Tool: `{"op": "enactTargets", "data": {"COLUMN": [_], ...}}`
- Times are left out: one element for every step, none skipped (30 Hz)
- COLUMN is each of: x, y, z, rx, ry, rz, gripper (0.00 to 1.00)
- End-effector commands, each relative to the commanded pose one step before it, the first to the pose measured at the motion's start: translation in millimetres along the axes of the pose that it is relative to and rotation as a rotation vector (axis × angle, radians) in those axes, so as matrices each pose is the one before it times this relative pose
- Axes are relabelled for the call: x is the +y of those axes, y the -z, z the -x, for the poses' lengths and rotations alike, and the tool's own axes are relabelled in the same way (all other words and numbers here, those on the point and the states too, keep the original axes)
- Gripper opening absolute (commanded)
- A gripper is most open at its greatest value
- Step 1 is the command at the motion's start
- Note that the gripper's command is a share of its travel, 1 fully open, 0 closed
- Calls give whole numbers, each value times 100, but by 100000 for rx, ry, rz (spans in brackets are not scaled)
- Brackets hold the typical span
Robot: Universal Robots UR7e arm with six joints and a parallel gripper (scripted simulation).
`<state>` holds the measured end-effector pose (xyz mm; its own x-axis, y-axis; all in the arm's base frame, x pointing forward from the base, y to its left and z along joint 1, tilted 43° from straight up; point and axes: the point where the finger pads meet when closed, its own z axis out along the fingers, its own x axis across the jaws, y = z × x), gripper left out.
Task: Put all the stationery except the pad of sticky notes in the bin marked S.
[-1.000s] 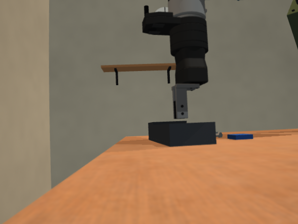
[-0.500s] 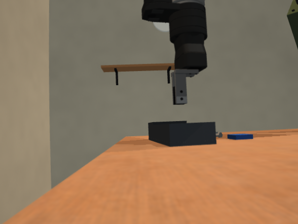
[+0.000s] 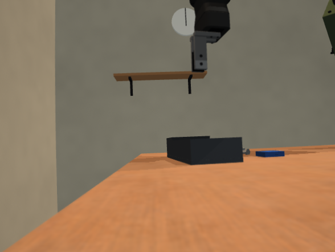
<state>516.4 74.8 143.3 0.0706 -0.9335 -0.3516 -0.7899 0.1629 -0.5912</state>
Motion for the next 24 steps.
{"op": "enactTargets", "data": {"x": [-19, 0, 0, 0, -1, 0, 0, 0, 0, 0, 0, 0, -1, 0, 0, 0, 431, 408, 385, 0, 0, 360, 335, 310], "y": [4401, 2, 0, 0, -6, 1, 1, 1, 1, 1, 1, 1, -7, 2, 2, 1, -563, -566, -566, 0, 0, -568, -575, -568], "z": [-74, -1, 0, 0, 2, 0, 0, 0, 0, 0, 0, 0, 2, -1, -1, 0, -434, -454, -474, 0, 0, -492, -508, -525], "rx": [-671, 0, 0, 0, 1, 0, 0, 0, 0, 0, 0, 0, 1, 0, 0, 0, -1, 0, 0, 0, 0, 0, 1, -42], "ry": [301, 0, 0, 0, 0, 0, 0, 0, 0, 0, 0, 0, 0, 0, 0, 0, -5000, -5001, -5001, 0, 0, -5001, -5001, -2628], "rz": [1791, 0, 0, 0, -1, 0, 0, 0, 0, 0, 0, 0, -2, 0, 0, 0, 2, 1, 1, 0, 0, 0, -1, 84], "gripper": [31, 31, 31, 31, 31, 31, 31, 31, 31, 31, 31, 31, 31, 31, 31, 31, 62, 62, 62, 62, 62, 62, 62, 62]}}
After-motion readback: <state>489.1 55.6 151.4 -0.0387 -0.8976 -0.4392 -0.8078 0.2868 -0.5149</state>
